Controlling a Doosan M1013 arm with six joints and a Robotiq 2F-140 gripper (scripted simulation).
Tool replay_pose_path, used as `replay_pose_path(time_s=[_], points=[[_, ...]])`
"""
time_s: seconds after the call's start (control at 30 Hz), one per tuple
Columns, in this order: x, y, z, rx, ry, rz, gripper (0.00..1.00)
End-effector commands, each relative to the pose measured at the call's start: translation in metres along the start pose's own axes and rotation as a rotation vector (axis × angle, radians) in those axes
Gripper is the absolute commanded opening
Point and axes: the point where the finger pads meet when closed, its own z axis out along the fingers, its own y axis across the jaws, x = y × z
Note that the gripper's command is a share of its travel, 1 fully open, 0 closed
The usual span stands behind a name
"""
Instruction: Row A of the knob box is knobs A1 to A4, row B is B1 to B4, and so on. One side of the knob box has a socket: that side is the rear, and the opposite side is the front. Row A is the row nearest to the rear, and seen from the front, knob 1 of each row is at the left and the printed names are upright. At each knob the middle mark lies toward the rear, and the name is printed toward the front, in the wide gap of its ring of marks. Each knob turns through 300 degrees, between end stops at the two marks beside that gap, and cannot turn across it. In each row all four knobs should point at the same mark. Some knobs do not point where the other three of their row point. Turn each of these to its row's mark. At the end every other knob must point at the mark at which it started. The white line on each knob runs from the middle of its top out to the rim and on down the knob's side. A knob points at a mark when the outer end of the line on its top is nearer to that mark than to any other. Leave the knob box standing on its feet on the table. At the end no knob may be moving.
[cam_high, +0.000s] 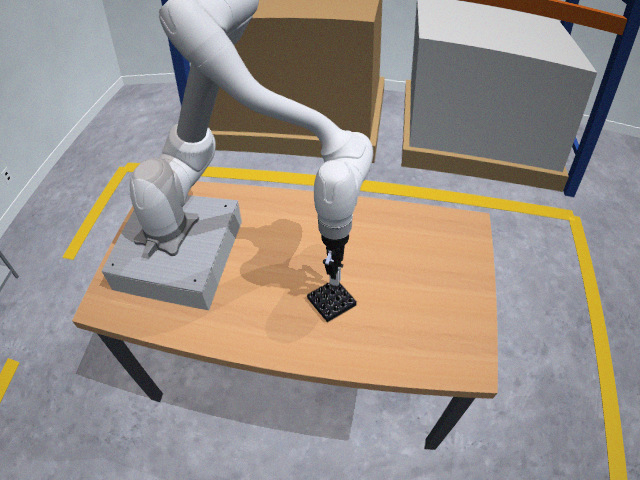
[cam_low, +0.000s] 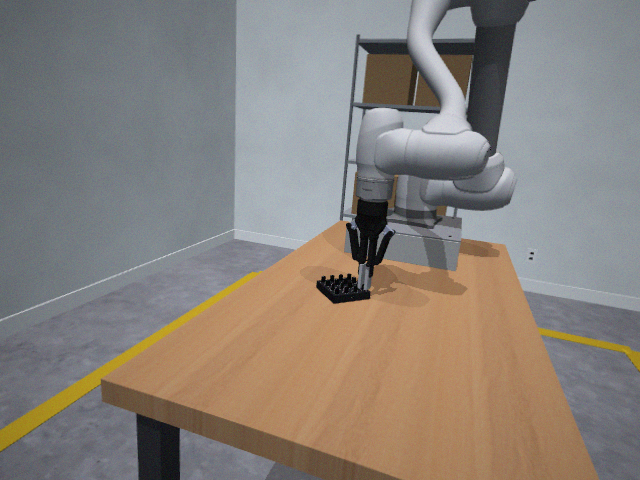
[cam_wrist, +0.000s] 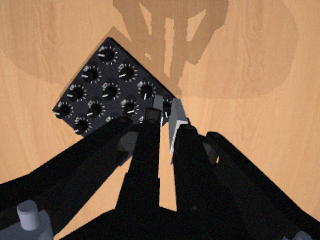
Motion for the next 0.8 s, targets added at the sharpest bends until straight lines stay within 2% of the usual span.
replay_pose_path(time_s=[0.0,0.77], points=[[0.0,0.0001,-0.0001,0.008,-0.001,0.107,0.05],[0.0,0.0001,-0.0001,0.007,-0.002,0.487,0.05]])
